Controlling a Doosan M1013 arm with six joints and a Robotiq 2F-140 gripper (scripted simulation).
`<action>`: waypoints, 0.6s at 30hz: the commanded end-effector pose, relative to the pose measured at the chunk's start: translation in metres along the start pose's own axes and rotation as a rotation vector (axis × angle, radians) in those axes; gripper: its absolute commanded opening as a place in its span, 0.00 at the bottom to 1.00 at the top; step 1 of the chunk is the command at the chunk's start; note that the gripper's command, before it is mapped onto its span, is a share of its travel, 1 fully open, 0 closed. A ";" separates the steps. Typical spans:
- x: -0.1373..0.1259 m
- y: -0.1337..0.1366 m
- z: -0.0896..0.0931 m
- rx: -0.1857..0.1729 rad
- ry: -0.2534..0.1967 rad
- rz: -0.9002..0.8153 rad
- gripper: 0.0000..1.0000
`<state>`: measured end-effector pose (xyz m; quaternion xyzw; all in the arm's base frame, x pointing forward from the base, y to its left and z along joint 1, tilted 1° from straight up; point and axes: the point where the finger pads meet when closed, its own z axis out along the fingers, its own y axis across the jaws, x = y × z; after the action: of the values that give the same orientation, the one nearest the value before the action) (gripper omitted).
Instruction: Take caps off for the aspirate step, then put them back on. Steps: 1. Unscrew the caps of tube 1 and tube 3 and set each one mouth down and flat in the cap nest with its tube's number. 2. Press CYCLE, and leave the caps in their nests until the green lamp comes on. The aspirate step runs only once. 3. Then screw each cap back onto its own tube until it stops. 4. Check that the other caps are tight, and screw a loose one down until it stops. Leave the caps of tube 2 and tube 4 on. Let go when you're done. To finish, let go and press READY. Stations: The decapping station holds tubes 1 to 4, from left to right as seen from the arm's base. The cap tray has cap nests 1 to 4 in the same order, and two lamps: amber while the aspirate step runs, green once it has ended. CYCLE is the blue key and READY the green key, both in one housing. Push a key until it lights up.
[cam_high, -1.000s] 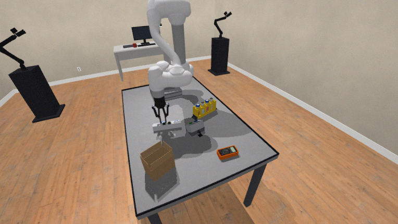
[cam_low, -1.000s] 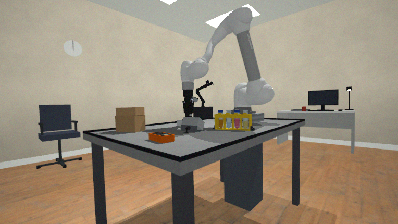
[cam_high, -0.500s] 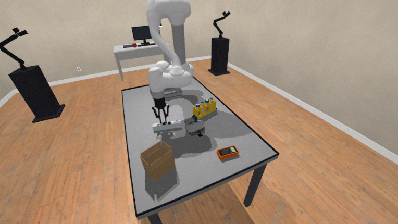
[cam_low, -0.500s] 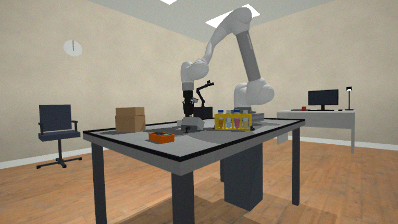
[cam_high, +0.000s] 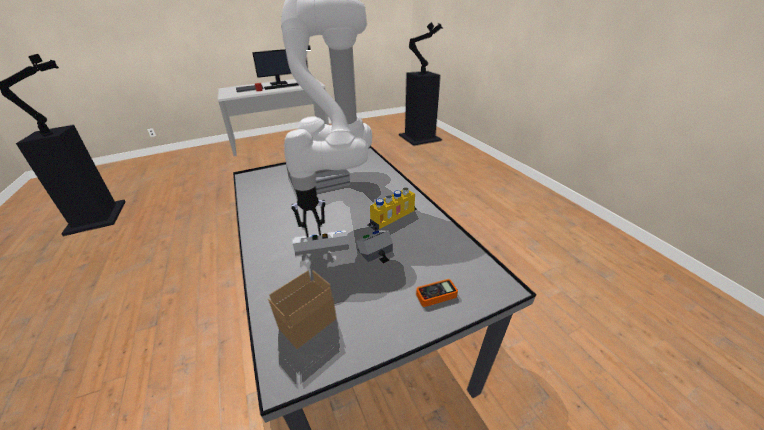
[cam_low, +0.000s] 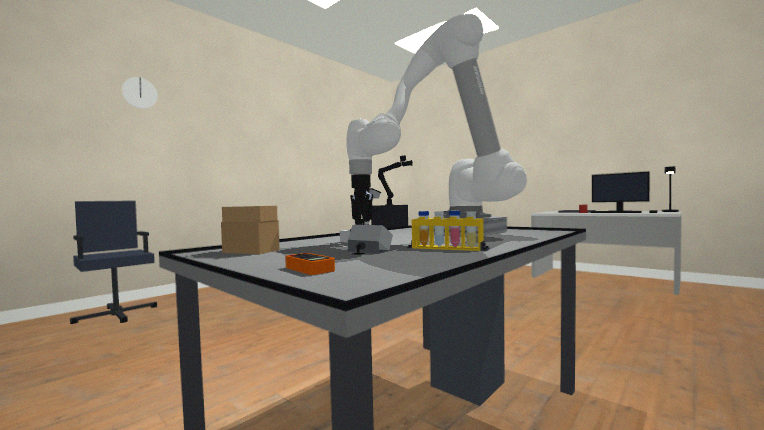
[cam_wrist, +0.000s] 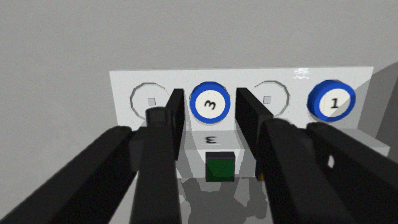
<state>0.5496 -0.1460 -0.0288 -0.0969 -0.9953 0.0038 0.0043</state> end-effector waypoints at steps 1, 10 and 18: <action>0.000 0.000 -0.001 0.000 -0.001 0.000 0.36; 0.000 0.000 -0.001 0.000 -0.001 0.000 0.36; 0.000 0.000 -0.035 0.000 -0.001 0.000 0.36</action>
<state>0.5497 -0.1461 -0.0075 -0.0972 -0.9953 0.0039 0.0042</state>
